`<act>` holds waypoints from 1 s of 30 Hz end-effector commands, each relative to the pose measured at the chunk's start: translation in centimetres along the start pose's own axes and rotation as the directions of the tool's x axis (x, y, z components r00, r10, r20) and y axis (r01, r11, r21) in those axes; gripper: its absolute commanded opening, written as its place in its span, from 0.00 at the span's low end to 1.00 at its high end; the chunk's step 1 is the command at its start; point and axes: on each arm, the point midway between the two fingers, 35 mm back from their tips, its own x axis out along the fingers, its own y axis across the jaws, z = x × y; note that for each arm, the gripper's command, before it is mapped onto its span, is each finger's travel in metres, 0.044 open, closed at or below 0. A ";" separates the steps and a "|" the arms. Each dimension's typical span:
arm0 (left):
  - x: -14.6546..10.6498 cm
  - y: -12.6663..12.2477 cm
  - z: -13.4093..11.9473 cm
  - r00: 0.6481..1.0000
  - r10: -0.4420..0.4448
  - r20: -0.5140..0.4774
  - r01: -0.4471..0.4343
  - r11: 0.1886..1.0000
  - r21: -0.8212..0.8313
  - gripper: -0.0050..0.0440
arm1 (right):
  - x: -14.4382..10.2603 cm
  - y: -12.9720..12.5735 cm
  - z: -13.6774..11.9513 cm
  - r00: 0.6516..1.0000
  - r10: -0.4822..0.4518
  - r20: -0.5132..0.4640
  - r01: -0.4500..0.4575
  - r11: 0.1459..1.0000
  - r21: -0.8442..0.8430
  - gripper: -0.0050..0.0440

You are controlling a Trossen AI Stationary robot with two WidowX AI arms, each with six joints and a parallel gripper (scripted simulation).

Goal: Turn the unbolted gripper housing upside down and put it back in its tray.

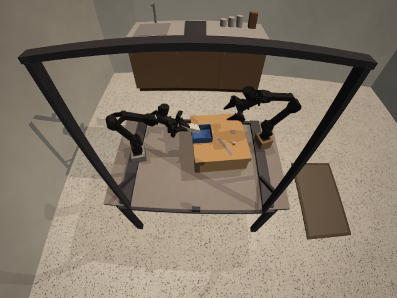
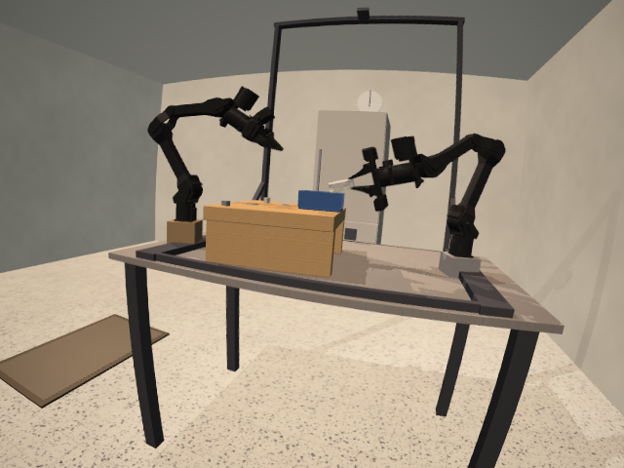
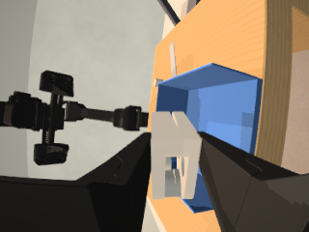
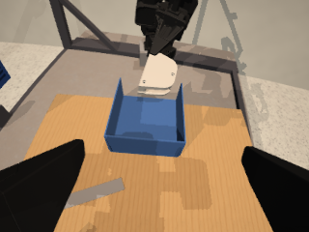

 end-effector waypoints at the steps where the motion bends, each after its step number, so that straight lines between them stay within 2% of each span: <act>1: 0.0 1.7 0.0 1.000 0.012 -0.007 -0.012 1.000 0.003 0.35 | -0.4 0.0 0.5 1.000 0.003 0.019 -0.003 1.000 0.005 1.00; 30: 0.1 2.8 -0.2 0.998 -0.058 -0.033 0.056 0.997 -0.060 0.35 | -0.4 0.0 0.5 1.000 0.003 0.019 -0.003 1.000 0.005 1.00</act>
